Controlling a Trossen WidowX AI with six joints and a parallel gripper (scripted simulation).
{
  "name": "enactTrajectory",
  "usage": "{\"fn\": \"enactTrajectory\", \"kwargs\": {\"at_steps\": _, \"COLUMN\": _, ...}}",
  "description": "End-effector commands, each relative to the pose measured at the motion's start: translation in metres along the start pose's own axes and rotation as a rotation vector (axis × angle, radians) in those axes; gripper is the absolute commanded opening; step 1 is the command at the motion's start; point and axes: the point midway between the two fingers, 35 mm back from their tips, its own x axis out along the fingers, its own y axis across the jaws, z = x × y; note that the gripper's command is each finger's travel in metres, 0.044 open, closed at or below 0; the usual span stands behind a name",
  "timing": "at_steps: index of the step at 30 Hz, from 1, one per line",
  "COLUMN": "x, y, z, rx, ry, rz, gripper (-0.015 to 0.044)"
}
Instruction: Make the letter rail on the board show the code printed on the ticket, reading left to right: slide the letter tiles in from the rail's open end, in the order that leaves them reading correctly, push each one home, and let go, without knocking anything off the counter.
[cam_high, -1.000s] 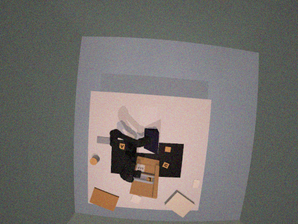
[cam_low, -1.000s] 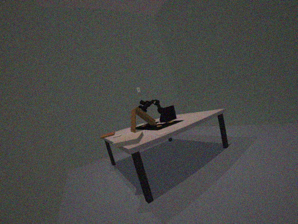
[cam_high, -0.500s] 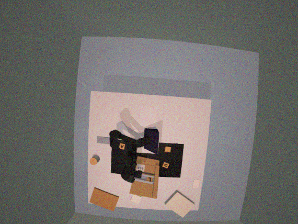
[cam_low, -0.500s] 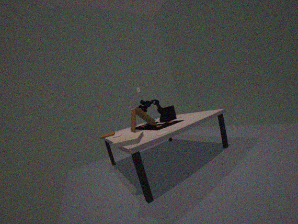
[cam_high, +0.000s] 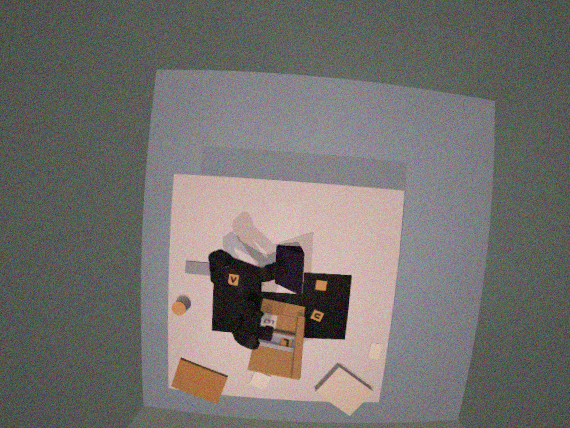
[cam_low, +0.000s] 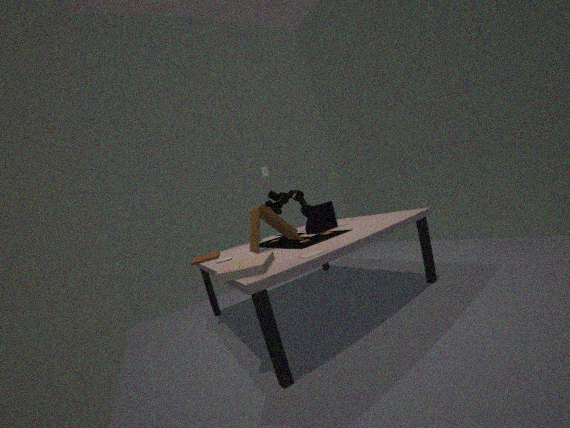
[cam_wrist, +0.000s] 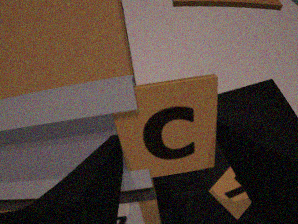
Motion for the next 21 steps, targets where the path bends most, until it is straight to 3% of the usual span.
{"fn": "enactTrajectory", "kwargs": {"at_steps": 1, "x": 0.0, "y": 0.002, "z": 0.0, "rx": 0.003, "ry": 0.002, "rz": -0.004, "gripper": 0.0}}
{"fn": "enactTrajectory", "kwargs": {"at_steps": 21, "x": 0.0, "y": 0.012, "z": 0.0, "rx": 0.003, "ry": 0.002, "rz": -0.003, "gripper": 0.0}}
